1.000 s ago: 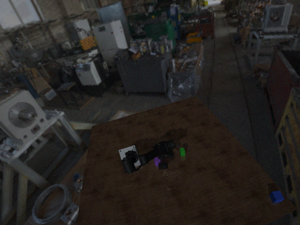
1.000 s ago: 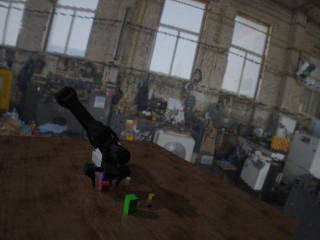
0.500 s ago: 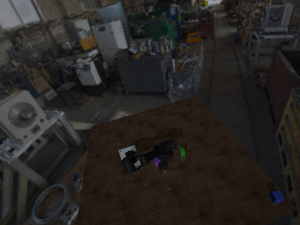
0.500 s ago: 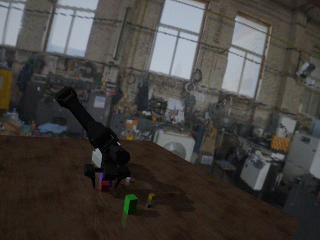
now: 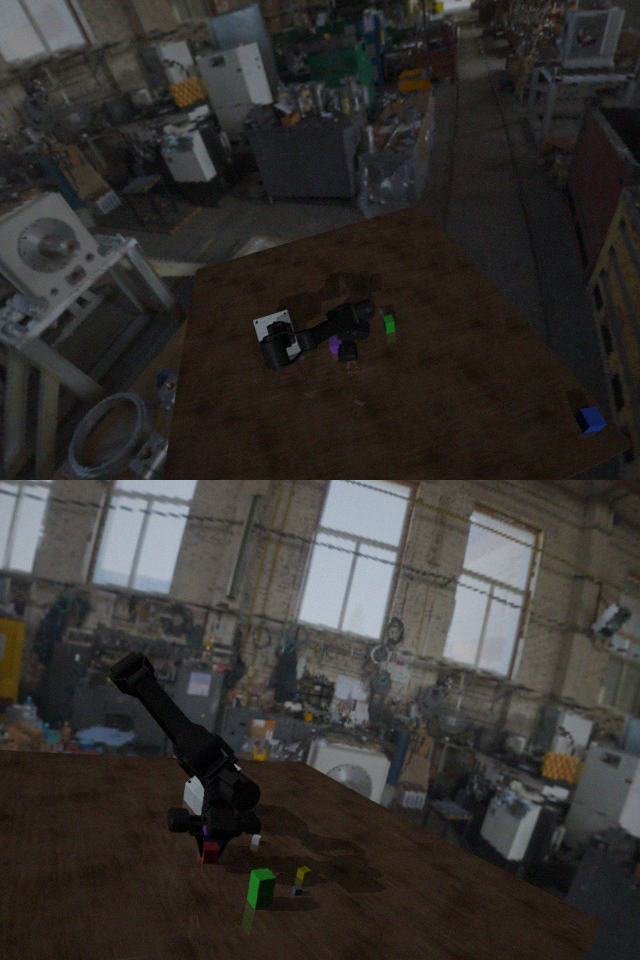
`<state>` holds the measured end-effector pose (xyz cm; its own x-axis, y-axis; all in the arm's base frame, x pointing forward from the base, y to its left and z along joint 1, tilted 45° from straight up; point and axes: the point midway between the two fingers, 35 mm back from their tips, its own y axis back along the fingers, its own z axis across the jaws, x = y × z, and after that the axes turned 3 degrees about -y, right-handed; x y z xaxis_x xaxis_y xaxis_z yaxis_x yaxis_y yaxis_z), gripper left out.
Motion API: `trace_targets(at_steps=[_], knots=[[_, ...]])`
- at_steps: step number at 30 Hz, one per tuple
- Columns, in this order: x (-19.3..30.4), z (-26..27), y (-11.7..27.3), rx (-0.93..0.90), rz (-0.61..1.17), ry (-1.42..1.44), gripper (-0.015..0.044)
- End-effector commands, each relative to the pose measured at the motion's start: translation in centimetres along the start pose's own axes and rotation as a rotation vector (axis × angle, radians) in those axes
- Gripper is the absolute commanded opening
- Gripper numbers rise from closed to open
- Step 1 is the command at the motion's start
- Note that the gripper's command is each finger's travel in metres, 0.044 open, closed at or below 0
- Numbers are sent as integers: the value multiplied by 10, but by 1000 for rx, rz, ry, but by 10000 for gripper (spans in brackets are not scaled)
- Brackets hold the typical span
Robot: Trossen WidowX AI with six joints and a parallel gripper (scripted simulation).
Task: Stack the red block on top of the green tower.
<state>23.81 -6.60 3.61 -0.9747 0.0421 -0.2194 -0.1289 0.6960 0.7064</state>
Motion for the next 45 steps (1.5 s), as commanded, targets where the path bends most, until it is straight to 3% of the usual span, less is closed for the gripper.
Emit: trace_targets(at_steps=[1, 6, 30, 45], knots=[[0, 0, 0, 3, -1, 2, 111], [0, 0, 7, 1, -1, 2, 0], [0, 1, 116, -2, 1, 4, 0], [-22, 10, 124, -8, -3, -6, 0]])
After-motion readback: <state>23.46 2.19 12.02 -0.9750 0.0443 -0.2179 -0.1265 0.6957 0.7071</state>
